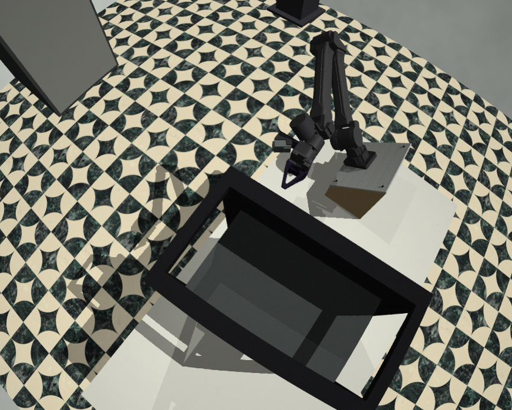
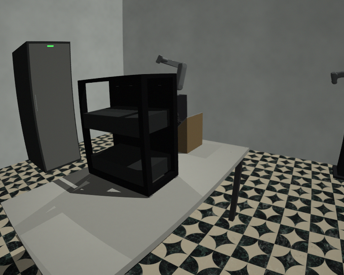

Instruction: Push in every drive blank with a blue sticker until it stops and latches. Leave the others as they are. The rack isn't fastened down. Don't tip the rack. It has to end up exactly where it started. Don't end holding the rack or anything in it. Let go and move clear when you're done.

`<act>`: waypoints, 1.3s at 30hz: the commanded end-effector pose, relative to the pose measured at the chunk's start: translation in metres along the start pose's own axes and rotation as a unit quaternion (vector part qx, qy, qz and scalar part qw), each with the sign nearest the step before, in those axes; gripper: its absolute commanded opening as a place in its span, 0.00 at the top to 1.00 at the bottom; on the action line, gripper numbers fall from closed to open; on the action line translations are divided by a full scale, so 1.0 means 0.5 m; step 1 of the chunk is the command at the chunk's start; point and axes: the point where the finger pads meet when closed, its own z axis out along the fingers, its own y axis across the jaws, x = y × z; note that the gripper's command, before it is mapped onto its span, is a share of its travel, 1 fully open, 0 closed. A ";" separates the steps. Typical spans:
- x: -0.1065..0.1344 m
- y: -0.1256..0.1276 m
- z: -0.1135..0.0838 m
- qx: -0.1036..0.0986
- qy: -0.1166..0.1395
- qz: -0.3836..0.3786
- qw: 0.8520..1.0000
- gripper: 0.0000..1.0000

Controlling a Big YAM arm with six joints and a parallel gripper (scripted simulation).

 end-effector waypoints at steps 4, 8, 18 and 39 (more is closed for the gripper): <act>0.009 0.001 -0.051 -0.005 0.005 0.001 1.000 1.00; 0.011 -0.003 -0.080 -0.005 0.004 0.002 1.000 1.00; 0.017 -0.015 -0.163 -0.005 0.004 0.004 1.000 1.00; 0.019 -0.024 -0.198 -0.001 0.002 0.003 1.000 1.00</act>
